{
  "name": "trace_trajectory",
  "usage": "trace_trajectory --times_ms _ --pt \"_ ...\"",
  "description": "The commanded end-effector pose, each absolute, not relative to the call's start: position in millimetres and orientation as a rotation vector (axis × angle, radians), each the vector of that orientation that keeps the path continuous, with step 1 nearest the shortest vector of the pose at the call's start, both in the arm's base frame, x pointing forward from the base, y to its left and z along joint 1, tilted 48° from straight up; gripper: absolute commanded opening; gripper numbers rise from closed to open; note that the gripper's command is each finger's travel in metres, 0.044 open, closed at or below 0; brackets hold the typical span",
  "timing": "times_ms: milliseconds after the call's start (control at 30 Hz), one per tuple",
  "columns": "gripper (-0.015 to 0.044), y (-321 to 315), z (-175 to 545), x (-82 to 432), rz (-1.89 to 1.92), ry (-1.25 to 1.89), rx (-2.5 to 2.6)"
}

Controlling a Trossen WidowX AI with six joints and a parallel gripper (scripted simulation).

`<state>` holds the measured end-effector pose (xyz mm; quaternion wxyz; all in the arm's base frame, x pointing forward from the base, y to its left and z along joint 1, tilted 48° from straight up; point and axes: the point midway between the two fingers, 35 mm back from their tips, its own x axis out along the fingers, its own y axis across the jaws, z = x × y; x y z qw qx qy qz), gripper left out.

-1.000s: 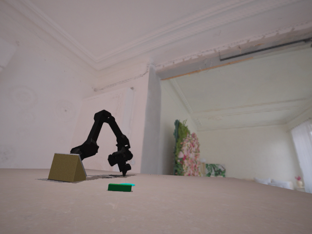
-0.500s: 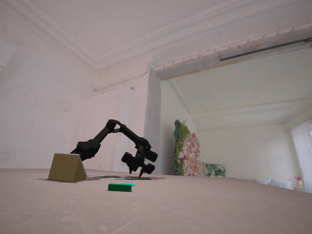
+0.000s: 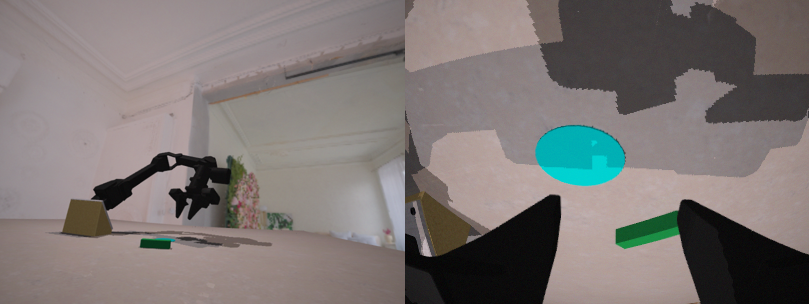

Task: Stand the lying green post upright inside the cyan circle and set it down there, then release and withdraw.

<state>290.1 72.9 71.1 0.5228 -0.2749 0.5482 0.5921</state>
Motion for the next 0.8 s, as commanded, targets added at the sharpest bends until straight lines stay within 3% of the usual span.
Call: trace_trajectory --times_ms 0,367,633,767 --pt "0.0233 28 50 301 1.283 1.403 -0.327" --pt "0.0233 -77 10 302 0.924 1.427 0.354" --pt "0.0233 -76 7 302 0.918 1.427 0.360" --pt "0.0233 -38 -33 301 0.898 1.434 0.355"
